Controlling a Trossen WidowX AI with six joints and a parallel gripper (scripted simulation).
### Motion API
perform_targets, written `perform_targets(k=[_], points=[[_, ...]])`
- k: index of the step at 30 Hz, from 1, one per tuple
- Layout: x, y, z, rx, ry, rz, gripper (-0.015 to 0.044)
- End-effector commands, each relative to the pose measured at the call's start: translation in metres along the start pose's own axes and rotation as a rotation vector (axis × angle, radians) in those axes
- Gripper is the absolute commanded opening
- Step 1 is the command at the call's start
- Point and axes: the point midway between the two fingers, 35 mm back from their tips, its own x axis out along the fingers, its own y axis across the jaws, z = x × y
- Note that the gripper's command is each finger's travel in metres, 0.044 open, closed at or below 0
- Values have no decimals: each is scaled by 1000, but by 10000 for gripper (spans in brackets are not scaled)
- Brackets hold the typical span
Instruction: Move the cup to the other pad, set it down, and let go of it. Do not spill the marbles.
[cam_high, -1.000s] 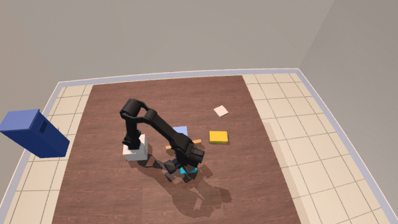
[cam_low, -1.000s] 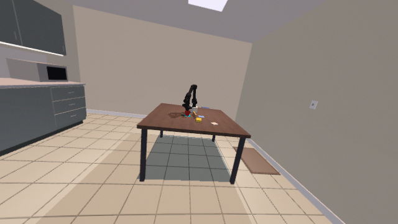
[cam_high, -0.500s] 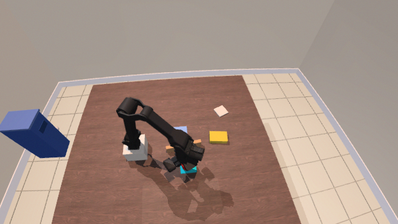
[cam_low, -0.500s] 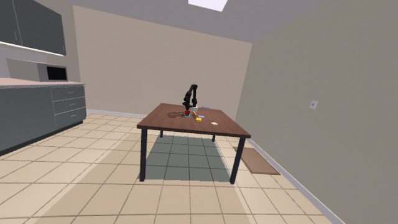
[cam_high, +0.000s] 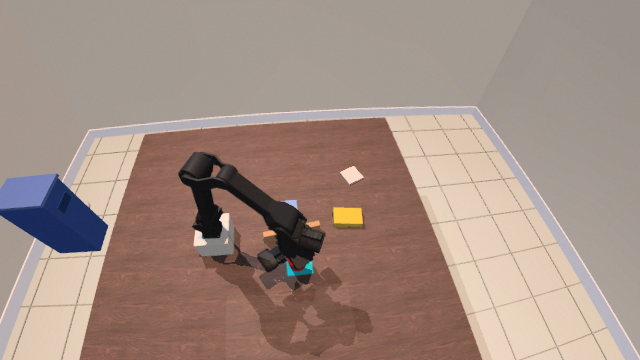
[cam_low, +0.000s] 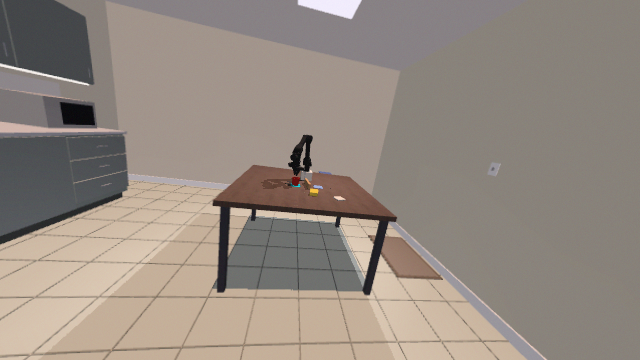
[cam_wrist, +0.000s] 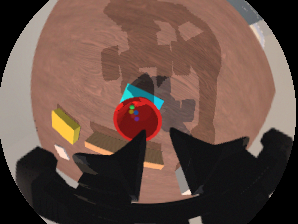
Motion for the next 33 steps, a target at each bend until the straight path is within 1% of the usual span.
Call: perform_targets(k=[1,6,9,21,31,33], points=[[0,0,0,0,0,-1,233],[-1,0,0,0,0,0,364],[-7,0,1,0,-1,0,440],[-64,-2,-4,0,-11,4,440],[-65,-3,-6,0,-11,4,440],[-60,-3,-5,-4,2,-1,440]])
